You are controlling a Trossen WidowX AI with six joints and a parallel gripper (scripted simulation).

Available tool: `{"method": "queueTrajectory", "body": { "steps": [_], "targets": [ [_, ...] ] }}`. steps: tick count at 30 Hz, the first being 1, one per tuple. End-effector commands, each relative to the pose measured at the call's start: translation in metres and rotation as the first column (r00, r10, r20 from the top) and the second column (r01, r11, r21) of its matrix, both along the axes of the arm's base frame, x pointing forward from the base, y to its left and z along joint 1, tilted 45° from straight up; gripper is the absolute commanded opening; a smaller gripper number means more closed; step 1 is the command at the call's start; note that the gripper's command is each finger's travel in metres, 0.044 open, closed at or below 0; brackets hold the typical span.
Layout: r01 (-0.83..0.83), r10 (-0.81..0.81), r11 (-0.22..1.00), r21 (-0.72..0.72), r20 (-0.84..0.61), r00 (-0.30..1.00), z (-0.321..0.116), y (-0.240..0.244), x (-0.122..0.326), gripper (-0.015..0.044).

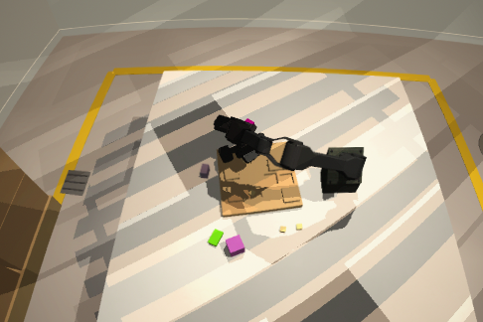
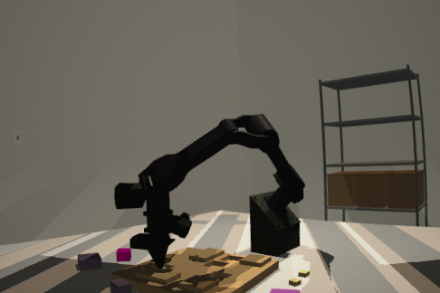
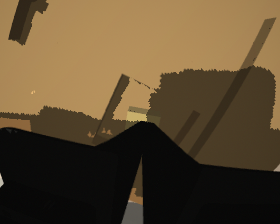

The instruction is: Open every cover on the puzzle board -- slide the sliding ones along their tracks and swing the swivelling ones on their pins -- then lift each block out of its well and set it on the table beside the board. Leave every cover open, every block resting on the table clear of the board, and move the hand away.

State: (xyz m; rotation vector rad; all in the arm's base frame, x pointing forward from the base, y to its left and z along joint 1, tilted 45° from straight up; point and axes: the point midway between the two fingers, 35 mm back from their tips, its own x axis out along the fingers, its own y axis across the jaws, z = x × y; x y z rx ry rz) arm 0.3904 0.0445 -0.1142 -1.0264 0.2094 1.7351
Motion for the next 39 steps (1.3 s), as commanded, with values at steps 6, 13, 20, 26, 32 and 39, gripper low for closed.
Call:
{"method": "queueTrajectory", "body": {
  "steps": [6, 13, 20, 26, 32, 39],
  "targets": [
    [0.0, 0.0, 1.0, 0.004, -0.001, 1.0, 0.0, 0.002, 0.0, 0.0],
    [0.0, 0.0, 1.0, 0.004, -0.001, 1.0, 0.0, 0.002, 0.0, 0.0],
    [0.0, 0.0, 1.0, 0.004, -0.001, 1.0, 0.0, 0.002, 0.0, 0.0],
    [0.0, 0.0, 1.0, 0.0, 0.0, 1.0, 0.0, 0.0, 0.0, 0.0],
    [0.0, 0.0, 1.0, 0.001, 0.0, 1.0, 0.004, -0.005, 0.0, 0.0],
    [0.0, 0.0, 1.0, 0.004, -0.008, 1.0, 0.01, -0.013, -0.001, 0.0079]
  ]
}}
